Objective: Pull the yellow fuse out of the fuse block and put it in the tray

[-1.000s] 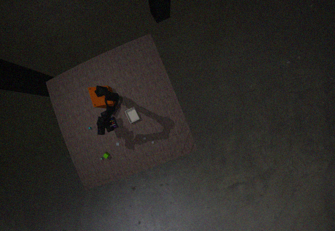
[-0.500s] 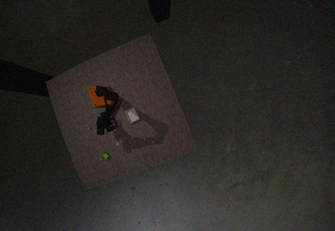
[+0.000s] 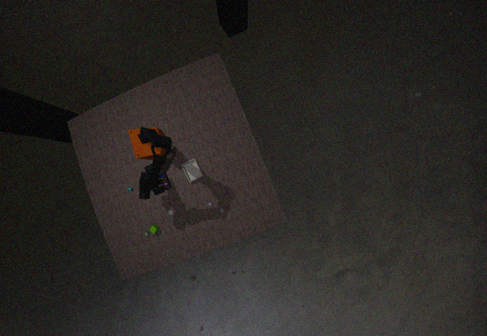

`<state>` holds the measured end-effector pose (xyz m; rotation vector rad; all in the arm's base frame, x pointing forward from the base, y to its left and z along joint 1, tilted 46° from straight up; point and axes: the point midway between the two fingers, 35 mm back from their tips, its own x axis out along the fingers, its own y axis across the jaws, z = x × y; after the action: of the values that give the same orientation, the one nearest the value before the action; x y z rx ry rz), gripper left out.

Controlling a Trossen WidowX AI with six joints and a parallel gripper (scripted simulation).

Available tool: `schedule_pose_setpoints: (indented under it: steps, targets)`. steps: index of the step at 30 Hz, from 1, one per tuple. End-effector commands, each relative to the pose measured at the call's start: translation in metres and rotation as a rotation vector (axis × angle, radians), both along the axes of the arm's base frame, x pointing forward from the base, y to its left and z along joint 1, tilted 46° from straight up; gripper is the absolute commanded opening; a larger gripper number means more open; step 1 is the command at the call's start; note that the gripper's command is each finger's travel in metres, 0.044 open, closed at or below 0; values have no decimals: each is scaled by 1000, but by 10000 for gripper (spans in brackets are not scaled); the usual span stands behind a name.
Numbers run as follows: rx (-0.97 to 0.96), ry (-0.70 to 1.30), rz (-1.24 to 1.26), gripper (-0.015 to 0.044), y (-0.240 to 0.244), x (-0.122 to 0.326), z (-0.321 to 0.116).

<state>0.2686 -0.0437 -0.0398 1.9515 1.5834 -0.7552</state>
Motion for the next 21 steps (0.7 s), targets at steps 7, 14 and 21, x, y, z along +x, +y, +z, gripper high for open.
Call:
schedule_pose_setpoints:
  steps: [7,14,21]
  targets:
    - [-9,-9,0,0,-13,0,12]
    - [-11,-8,0,0,-12,2,15]
    - [-29,-3,-2,0,13,23,46]
